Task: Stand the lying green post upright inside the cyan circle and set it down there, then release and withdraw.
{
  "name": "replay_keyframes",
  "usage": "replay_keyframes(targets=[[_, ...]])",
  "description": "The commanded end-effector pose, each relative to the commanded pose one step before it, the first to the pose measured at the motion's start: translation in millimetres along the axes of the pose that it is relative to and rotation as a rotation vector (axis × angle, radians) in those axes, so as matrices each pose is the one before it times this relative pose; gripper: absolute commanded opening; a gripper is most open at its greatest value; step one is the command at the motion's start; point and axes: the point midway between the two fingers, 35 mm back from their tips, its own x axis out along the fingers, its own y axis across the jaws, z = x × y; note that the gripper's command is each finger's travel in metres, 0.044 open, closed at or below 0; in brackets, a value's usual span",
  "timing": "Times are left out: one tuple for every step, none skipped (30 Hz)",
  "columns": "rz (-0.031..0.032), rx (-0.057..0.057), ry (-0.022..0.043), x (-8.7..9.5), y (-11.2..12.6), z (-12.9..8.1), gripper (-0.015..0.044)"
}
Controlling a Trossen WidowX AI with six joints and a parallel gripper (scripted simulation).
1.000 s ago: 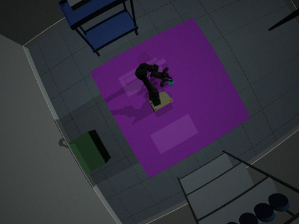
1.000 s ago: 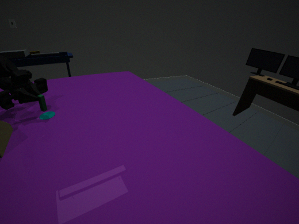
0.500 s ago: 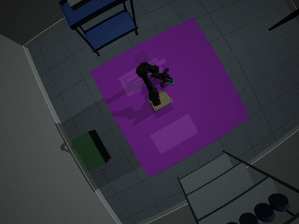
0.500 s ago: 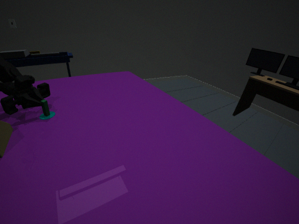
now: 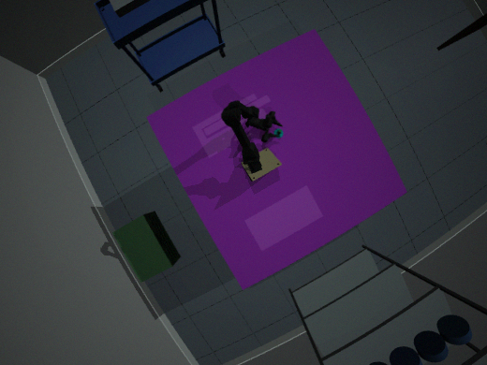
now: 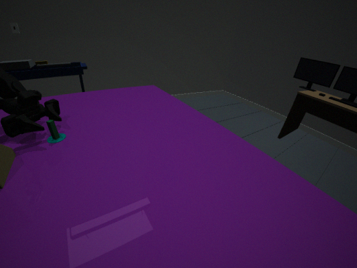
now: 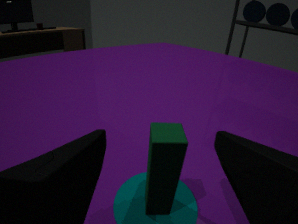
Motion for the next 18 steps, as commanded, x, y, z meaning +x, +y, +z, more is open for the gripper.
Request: replay_keyframes(targets=[[0.00024, 0.0076, 0.00214, -0.03, 0.28, -0.45, 0.04], [-0.00004, 0.0001, 0.00004, -0.23, 0.19, 0.91, 0.04], [-0.0001, 0.0004, 0.00011, -0.7, 0.55, 2.74, 0.04], [-0.00011, 0.0006, 0.00013, -1.17, 0.83, 4.58, 0.04], [-0.00005, 0.0007, 0.00007, -1.44, 0.88, 5.6, 0.04], [0.00004, 0.0007, -0.00003, -1.44, 0.73, 5.61, 0.04], [0.00013, 0.0006, -0.00013, -1.45, 0.58, 5.62, 0.04], [0.00022, 0.0006, -0.00023, -1.46, 0.43, 5.62, 0.04], [0.0003, 0.0006, -0.00034, -1.47, 0.29, 5.62, 0.04], [0.00039, 0.0005, -0.00044, -1.48, 0.14, 5.61, 0.04], [0.00047, 0.0005, -0.00055, -1.49, -0.01, 5.6, 0.04], [0.00054, 0.0005, -0.00066, -1.5, -0.16, 5.58, 0.04], [0.00062, 0.0004, -0.00077, -1.51, -0.31, 5.56, 0.04], [0.00069, 0.0004, -0.00088, -1.52, -0.45, 5.54, 0.04], [0.00076, 0.0004, -0.001, -1.53, -0.6, 5.51, 0.04], [0.00083, 0.0003, -0.00111, -1.54, -0.74, 5.47, 0.04], [0.00089, 0.0003, -0.00123, -1.55, -0.89, 5.43, 0.04], [0.00078, 0.0002, -0.00109, -1.27, -0.83, 4.42, 0.04]])
